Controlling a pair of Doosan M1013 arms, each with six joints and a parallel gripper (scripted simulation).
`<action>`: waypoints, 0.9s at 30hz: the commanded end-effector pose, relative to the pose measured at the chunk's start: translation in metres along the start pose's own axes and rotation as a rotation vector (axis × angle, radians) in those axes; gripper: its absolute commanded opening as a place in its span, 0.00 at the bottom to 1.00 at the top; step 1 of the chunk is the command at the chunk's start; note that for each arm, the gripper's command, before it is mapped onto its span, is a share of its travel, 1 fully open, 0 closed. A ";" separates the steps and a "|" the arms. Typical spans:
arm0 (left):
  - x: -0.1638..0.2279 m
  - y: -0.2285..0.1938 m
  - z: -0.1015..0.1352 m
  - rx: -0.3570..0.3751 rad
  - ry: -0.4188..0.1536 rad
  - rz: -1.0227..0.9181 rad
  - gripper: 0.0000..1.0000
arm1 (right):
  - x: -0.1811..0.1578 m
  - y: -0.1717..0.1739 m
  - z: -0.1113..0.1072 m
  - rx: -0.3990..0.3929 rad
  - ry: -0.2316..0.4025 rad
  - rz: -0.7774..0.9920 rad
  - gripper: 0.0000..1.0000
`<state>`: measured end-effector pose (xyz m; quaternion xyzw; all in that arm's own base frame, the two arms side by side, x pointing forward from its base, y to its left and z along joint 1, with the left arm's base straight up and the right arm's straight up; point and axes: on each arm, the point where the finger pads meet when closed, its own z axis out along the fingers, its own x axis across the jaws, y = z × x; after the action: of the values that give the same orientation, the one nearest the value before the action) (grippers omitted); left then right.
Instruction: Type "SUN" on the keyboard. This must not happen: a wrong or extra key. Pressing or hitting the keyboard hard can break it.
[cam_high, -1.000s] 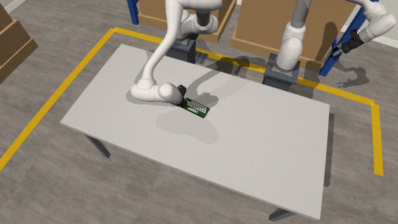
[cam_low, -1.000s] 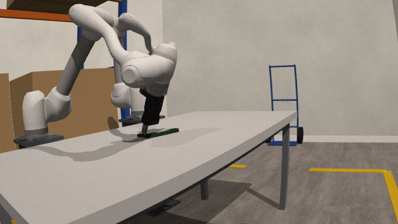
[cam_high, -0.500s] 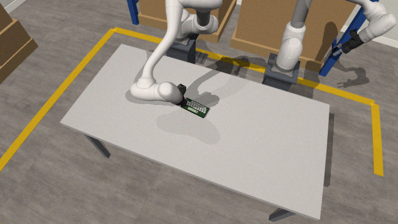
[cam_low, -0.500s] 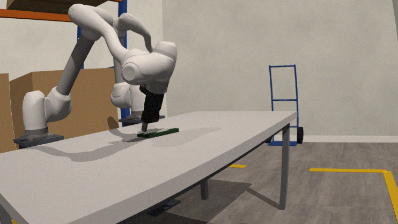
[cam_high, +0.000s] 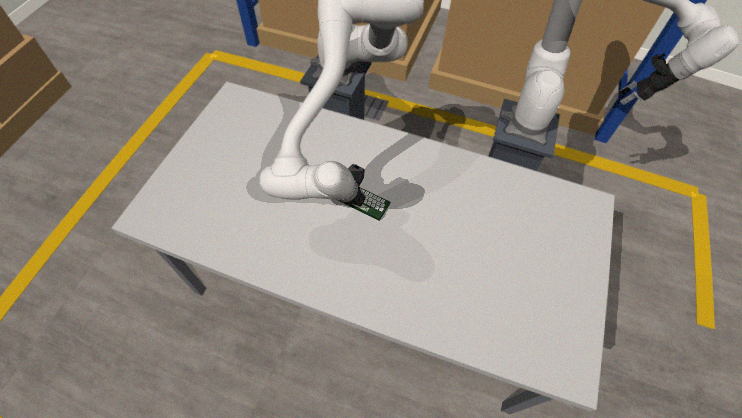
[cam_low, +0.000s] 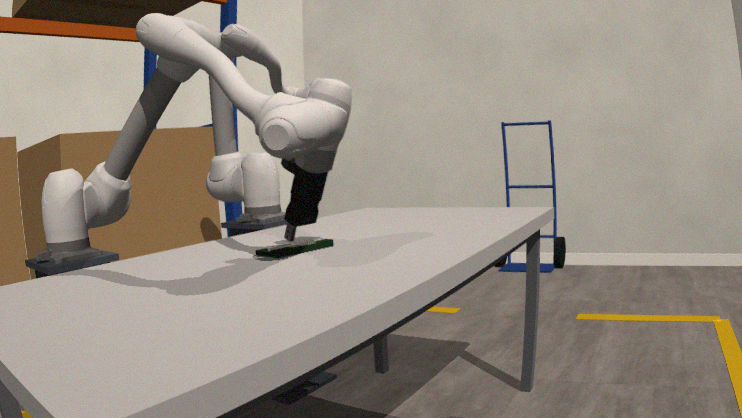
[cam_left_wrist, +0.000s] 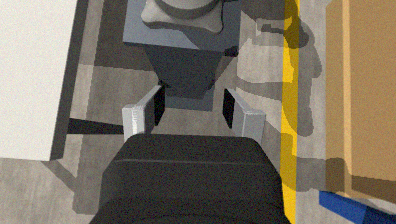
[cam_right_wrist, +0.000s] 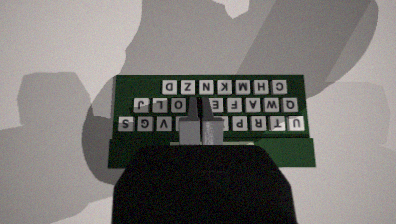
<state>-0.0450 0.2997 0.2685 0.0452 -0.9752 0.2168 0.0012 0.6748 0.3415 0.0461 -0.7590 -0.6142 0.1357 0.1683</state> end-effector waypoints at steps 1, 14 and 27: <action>0.000 0.000 0.000 -0.001 0.000 0.000 1.00 | 0.038 0.001 -0.001 -0.001 0.000 0.000 0.00; 0.000 0.000 0.000 -0.001 0.000 0.000 1.00 | 0.091 0.001 -0.001 -0.001 0.000 0.000 0.00; 0.000 0.000 0.000 -0.001 0.000 0.000 1.00 | 0.091 0.003 0.004 -0.001 0.000 0.000 0.00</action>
<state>-0.0450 0.2997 0.2685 0.0452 -0.9752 0.2168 0.0012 0.6947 0.4301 0.0407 -0.7591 -0.6139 0.1362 0.1682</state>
